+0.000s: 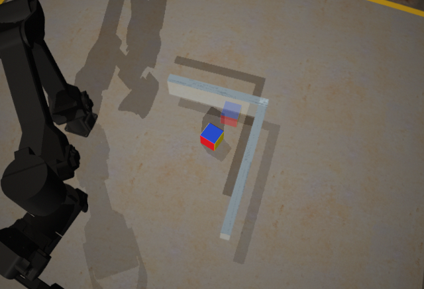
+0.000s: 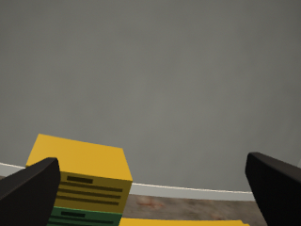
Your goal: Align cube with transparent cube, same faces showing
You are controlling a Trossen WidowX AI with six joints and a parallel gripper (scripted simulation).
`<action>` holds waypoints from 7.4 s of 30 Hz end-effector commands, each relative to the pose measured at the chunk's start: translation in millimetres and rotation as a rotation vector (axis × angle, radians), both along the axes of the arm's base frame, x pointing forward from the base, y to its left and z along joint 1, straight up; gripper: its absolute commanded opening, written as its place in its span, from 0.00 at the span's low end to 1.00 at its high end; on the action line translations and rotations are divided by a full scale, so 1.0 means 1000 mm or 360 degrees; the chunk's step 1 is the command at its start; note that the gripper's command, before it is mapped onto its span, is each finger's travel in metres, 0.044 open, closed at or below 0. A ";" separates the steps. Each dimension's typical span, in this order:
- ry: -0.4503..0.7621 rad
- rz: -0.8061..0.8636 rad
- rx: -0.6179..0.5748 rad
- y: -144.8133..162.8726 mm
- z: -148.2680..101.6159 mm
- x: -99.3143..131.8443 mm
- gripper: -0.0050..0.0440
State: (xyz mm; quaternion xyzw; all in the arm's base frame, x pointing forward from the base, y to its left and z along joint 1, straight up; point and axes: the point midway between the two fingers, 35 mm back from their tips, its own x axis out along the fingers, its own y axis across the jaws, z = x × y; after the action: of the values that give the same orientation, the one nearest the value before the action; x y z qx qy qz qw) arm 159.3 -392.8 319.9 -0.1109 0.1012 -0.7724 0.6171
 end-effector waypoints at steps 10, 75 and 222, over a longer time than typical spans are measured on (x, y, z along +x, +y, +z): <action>-0.0024 0.0000 -0.0032 0.002 0.010 -0.002 0.92; -0.1047 -0.0436 0.2393 0.443 -0.211 0.161 0.67; -0.0687 -0.0072 0.2507 0.507 -0.192 0.186 0.10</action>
State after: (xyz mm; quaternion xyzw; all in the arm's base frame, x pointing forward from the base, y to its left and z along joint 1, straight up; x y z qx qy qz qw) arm 344.4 113.3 125.1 0.5028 0.4978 -0.4998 0.4996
